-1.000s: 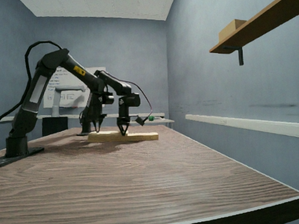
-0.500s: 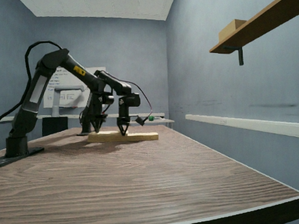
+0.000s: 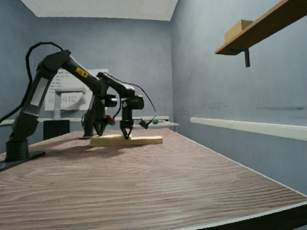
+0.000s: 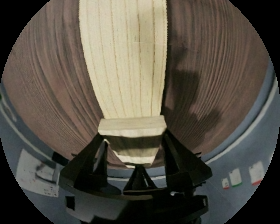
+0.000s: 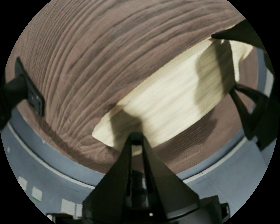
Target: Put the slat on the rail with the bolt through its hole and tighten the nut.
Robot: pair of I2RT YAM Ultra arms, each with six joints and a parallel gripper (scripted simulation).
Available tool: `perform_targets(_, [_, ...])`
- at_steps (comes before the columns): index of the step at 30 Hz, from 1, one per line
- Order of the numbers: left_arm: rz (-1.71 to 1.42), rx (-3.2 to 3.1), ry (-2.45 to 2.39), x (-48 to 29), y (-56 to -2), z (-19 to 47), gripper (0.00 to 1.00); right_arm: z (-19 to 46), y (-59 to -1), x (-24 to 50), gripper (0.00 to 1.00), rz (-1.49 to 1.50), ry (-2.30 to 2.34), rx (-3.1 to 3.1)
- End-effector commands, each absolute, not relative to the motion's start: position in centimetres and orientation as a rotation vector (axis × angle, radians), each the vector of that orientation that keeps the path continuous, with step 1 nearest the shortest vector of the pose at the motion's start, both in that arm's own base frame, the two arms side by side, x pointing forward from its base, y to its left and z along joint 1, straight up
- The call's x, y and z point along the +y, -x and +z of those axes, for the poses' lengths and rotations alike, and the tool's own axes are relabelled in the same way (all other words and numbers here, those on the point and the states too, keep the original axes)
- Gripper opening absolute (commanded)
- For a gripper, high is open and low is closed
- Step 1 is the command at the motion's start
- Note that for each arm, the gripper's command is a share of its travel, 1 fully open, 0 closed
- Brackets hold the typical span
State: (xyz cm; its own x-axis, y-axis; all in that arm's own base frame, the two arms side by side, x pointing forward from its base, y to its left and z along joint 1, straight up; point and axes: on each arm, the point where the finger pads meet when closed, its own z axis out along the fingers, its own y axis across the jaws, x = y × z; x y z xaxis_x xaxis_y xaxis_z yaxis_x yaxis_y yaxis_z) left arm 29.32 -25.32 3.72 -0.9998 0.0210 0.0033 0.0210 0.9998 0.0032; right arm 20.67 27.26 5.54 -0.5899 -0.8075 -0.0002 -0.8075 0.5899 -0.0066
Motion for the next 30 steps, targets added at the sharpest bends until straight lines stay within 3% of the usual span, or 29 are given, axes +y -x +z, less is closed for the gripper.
perform_targets(1, [0.008, -3.149, 0.034, -25.45, -29.49, 4.13, 0.72, 5.84, -20.83, 27.39, 0.11, 0.003, 1.07, 2.94])
perform_targets(30, [0.008, -3.149, 0.034, -25.45, -29.49, 4.13, 0.72, 5.82, -20.83, 27.38, 0.11, 0.014, -0.47, 3.099])
